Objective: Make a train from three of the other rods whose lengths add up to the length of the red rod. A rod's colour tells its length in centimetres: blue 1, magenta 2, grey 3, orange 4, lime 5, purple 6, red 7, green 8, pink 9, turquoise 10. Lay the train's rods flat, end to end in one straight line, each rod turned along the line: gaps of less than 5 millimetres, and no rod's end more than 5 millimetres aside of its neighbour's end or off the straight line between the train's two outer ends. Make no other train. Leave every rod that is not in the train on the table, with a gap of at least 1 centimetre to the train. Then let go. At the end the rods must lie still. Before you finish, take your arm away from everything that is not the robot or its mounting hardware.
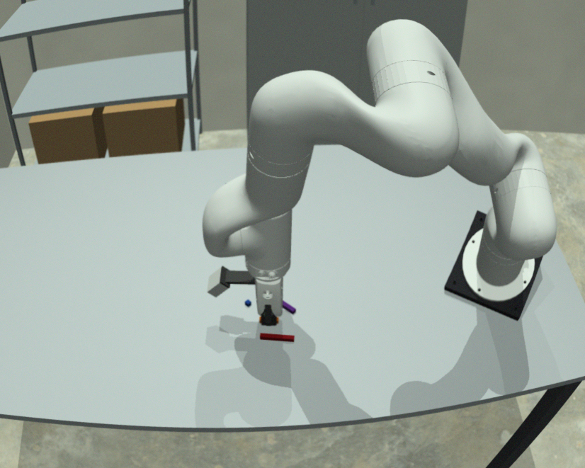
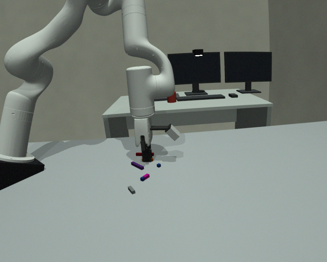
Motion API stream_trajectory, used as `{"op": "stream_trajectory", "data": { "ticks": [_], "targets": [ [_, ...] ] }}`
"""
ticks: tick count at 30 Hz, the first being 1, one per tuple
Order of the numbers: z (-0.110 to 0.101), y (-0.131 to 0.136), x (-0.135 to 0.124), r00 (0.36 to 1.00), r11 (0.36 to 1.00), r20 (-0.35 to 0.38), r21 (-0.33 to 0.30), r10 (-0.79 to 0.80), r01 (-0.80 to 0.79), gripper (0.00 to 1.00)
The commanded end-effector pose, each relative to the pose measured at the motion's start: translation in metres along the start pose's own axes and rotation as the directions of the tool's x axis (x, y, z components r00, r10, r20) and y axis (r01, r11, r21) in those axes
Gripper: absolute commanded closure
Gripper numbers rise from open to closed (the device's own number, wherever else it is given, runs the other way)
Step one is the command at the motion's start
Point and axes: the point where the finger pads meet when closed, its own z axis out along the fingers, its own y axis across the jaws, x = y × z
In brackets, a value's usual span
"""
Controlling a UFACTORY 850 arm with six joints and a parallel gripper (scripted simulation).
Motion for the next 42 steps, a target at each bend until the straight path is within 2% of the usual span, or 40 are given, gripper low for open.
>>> {"op": "stream_trajectory", "data": {
  "ticks": [1, 29, 34, 42],
  "targets": [
    [0.0, 0.0, 0.001, 1.0, 1.0, -0.002, 0.0, 0.0, 0.0, 0.96],
    [-0.004, 0.0, 0.001, 1.0, 1.0, -0.002, 0.0, 0.0, 0.0, 0.96],
    [-0.026, 0.0, 0.001, 1.0, 1.0, -0.002, 0.0, 0.0, 0.0, 0.96],
    [-0.083, 0.0, 0.001, 1.0, 1.0, -0.002, 0.0, 0.0, 0.0, 0.96]
  ]
}}
